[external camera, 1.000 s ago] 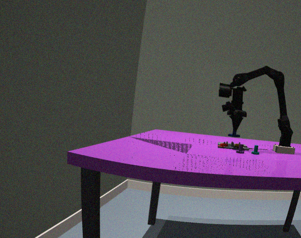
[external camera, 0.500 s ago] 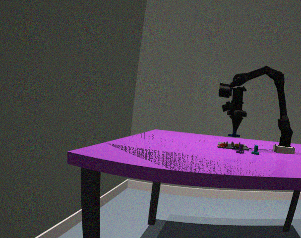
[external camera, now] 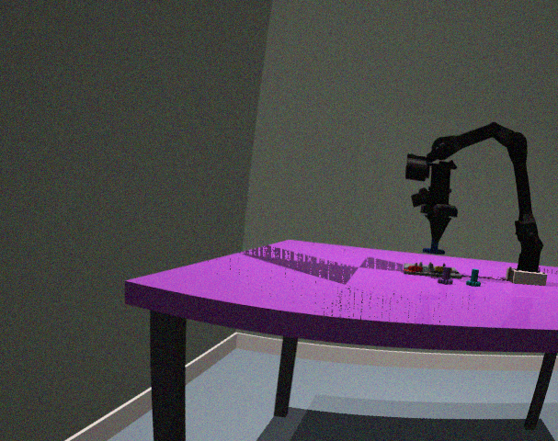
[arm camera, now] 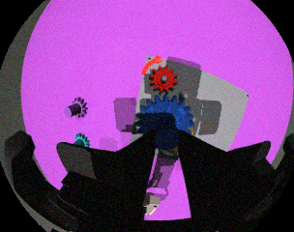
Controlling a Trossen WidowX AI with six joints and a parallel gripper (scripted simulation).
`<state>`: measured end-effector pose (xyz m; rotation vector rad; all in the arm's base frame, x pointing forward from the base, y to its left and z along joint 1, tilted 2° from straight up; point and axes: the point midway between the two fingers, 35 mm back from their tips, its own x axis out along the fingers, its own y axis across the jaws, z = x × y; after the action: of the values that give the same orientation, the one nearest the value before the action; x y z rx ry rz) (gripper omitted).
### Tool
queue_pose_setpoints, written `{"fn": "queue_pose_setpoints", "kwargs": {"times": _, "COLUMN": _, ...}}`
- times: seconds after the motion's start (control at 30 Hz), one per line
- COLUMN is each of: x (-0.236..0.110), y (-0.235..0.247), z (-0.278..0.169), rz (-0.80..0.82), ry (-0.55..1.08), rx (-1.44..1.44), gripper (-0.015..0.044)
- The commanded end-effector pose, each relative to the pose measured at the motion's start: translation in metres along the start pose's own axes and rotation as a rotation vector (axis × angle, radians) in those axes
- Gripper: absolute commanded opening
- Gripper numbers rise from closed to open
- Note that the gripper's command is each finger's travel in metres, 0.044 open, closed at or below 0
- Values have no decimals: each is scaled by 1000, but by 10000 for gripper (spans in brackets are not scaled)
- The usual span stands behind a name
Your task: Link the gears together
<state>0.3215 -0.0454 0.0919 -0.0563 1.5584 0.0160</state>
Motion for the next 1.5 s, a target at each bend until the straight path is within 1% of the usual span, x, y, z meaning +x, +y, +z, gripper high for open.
{"fn": "queue_pose_setpoints", "kwargs": {"times": 0.0, "x": 2, "y": -1, "z": 0, "rz": -6, "ry": 0, "rx": -27, "gripper": 0}}
{"fn": "queue_pose_setpoints", "kwargs": {"times": 0.27, "x": 14, "y": -1, "z": 0, "rz": -6, "ry": 0, "rx": -120, "gripper": 0}}
{"fn": "queue_pose_setpoints", "kwargs": {"times": 0.43, "x": 21, "y": -2, "z": 0, "rz": -6, "ry": 0, "rx": -129, "gripper": 0}}
{"fn": "queue_pose_setpoints", "kwargs": {"times": 0.93, "x": 44, "y": -1, "z": 0, "rz": -6, "ry": 0, "rx": 67, "gripper": 0}}
{"fn": "queue_pose_setpoints", "kwargs": {"times": 1.13, "x": 42, "y": -2, "z": -1, "rz": -6, "ry": -1, "rx": 156, "gripper": 0}}
{"fn": "queue_pose_setpoints", "kwargs": {"times": 1.47, "x": 42, "y": -1, "z": 0, "rz": -6, "ry": 0, "rx": 40, "gripper": 0}}
